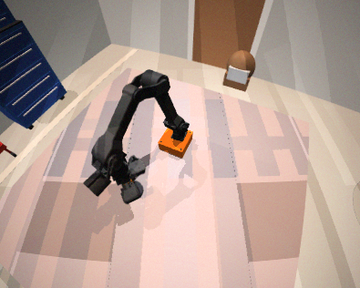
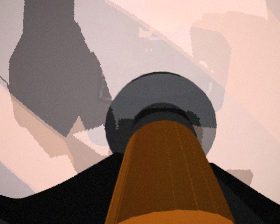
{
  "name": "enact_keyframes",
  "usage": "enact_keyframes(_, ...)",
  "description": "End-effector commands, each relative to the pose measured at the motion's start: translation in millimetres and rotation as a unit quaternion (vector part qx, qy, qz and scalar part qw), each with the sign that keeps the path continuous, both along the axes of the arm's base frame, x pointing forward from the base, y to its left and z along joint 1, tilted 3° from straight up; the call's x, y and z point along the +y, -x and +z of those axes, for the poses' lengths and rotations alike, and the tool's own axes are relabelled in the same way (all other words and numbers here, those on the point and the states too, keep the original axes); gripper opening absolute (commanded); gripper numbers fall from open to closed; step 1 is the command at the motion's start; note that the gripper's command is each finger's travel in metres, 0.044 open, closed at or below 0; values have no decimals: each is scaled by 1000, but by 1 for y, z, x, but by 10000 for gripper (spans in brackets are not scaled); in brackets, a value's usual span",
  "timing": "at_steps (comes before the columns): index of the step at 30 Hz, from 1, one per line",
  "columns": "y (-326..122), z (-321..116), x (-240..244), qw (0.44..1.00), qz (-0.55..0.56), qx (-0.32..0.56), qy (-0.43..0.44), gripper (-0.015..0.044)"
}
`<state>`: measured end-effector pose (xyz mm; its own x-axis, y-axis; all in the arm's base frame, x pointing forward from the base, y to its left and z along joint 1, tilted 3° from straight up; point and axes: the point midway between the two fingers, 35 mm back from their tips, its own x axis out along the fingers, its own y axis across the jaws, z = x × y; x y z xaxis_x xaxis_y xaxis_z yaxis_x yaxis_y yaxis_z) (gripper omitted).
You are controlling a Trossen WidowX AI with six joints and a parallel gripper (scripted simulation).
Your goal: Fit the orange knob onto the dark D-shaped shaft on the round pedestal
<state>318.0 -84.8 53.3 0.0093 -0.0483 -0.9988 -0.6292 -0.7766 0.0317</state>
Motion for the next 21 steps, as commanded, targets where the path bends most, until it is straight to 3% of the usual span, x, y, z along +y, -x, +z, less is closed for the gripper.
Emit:
enact_keyframes(1,0,3,-1,1000,3,0,2,0)
enact_keyframes(9,-1,4,-1,995,102,5,3,0)
enact_keyframes(21,-7,4,-2,994,107,5,3,0)
